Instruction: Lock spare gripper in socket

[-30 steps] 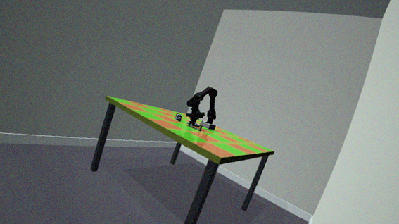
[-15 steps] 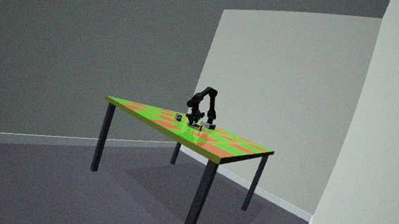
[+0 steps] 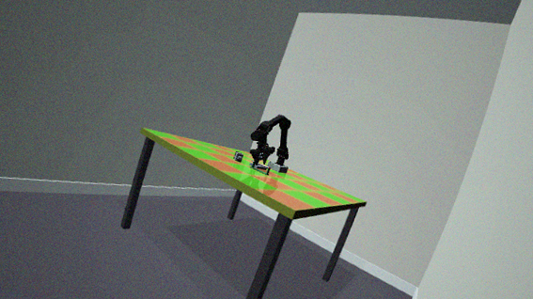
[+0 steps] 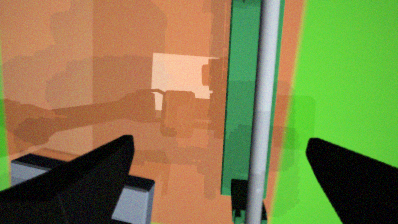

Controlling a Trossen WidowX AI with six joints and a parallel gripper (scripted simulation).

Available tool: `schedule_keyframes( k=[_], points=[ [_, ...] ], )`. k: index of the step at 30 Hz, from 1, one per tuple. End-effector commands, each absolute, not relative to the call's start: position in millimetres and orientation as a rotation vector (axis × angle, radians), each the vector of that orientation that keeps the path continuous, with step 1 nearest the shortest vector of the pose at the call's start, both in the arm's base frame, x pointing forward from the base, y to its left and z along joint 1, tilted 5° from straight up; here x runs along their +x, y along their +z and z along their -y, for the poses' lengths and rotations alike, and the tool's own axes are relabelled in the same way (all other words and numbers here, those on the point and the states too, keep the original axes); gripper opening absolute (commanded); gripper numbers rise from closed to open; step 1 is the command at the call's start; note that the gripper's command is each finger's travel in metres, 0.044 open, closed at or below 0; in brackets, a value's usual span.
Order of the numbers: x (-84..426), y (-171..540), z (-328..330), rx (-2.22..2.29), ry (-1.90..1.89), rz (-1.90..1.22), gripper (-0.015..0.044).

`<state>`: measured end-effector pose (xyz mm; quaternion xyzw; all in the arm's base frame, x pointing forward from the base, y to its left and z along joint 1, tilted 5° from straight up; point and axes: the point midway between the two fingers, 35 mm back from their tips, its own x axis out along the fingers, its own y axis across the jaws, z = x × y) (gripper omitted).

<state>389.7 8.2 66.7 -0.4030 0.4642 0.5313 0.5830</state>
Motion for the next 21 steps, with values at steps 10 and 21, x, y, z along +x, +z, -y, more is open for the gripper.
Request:
schedule_keyframes(
  k=[10,21],
  points=[
    [382,91,-8,-0.923,1.257,-1.105,0.0440],
    [374,109,-8,-0.901,1.278,-1.131,0.0440]
  ],
)
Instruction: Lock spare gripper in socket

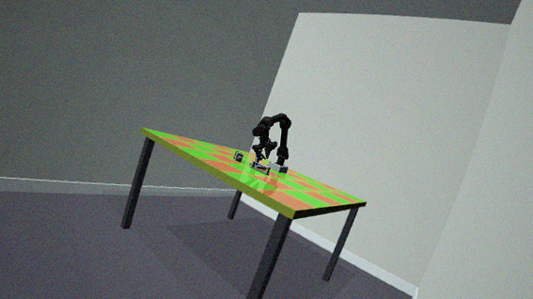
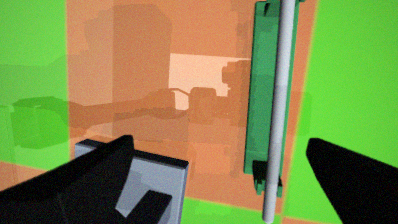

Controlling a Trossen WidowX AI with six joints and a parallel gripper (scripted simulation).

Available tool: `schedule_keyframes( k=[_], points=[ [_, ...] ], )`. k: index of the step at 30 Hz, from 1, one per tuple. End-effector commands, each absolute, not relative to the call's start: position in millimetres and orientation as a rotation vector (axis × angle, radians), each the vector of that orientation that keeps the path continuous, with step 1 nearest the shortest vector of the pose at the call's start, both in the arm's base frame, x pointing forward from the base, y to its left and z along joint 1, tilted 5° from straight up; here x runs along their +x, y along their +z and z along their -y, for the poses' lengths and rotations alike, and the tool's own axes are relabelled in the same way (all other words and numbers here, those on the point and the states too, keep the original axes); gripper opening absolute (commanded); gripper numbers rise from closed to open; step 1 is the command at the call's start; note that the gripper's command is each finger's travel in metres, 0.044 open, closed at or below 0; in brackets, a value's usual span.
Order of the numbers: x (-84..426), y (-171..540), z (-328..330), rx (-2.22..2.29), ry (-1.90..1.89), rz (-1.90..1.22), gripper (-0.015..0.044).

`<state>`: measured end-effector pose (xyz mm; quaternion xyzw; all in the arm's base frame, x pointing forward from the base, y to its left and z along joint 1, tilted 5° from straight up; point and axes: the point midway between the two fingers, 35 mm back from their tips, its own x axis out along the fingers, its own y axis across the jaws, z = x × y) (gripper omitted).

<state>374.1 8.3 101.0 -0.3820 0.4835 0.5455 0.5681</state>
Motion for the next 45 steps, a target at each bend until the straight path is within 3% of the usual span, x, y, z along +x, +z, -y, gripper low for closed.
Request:
schedule_keyframes(
  k=[1,27,37,45],
  points=[
    [373,112,-8,-0.899,1.280,-1.134,0.0440],
    [358,179,-5,-0.873,1.228,-1.125,0.0440],
    [363,157,99,-0.422,0.991,-0.761,0.0440],
    [331,158,192,-0.231,0.696,-0.413,0.0440]
  ],
)
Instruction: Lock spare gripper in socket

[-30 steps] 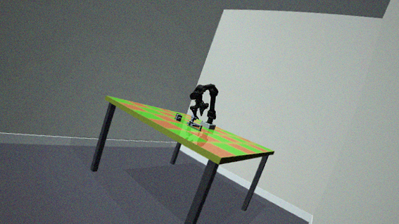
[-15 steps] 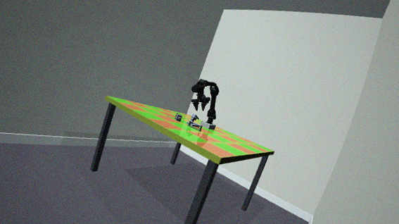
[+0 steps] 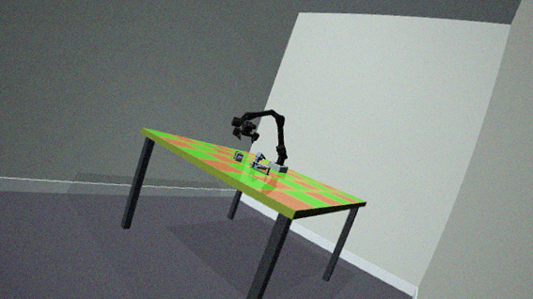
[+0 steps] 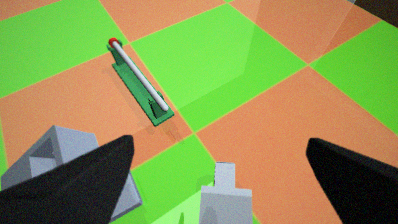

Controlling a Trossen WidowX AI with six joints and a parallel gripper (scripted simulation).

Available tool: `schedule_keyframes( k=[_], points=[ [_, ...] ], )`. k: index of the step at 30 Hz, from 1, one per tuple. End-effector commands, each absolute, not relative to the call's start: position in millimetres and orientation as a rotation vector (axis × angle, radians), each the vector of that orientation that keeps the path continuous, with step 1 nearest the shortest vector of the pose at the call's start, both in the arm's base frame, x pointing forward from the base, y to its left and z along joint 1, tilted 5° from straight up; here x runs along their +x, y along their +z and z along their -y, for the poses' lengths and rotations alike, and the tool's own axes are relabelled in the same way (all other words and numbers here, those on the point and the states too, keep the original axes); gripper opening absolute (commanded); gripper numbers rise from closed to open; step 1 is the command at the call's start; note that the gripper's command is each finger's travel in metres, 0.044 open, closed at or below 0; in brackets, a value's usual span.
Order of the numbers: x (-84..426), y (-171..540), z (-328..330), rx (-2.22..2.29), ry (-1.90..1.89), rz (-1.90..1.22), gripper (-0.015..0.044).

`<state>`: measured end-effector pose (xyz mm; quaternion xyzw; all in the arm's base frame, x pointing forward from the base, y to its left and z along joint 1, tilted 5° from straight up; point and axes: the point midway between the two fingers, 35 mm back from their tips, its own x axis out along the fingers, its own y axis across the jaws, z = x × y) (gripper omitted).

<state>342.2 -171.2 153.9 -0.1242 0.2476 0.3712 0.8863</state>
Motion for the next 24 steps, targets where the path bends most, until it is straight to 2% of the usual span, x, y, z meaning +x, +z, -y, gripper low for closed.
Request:
schedule_keyframes(
  k=[1,8,17,24],
  points=[
    [329,158,194,-0.229,0.689,-0.405,0.0440],
    [330,154,194,-0.229,0.689,-0.405,0.0440],
    [332,93,194,-0.228,0.689,-0.405,0.0440],
    [333,84,196,-0.228,0.689,-0.405,0.0440]
  ],
)
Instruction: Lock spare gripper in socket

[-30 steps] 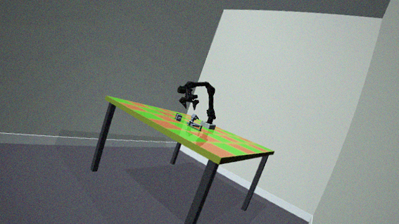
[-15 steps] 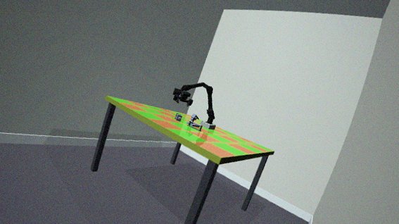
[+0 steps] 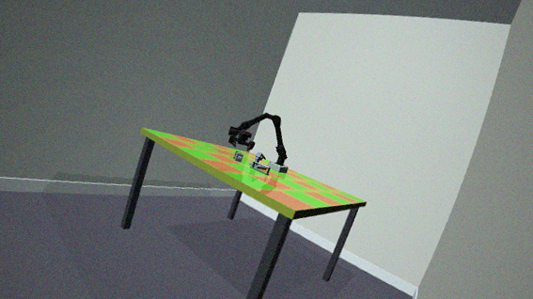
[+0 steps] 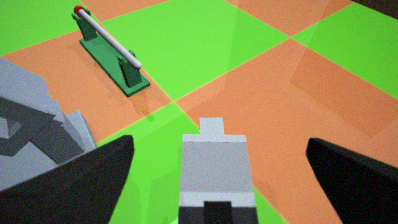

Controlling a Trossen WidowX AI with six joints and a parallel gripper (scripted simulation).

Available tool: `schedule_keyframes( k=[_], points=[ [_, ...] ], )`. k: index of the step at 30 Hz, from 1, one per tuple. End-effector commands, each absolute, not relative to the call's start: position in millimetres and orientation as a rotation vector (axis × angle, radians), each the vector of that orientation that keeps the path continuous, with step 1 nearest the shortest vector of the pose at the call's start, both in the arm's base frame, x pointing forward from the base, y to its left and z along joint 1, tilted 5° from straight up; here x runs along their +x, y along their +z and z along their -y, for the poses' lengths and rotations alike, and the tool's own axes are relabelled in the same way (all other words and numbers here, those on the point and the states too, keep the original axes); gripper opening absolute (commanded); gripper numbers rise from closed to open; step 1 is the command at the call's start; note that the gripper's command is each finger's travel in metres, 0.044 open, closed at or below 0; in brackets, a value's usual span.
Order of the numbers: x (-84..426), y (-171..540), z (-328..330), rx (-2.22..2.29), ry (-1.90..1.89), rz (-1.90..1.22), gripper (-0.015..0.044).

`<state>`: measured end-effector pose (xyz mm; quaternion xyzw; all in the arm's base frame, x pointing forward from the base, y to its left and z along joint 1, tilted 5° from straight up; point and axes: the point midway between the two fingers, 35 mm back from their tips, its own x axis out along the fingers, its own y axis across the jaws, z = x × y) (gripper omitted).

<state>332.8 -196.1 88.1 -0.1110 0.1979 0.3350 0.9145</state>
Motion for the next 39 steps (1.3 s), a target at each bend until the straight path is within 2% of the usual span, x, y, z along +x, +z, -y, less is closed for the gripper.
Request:
schedule_keyframes(
  k=[1,39],
  points=[
    [334,83,196,-0.228,0.689,-0.405,0.0440],
    [339,26,195,-0.228,0.689,-0.404,0.0440]
  ],
)
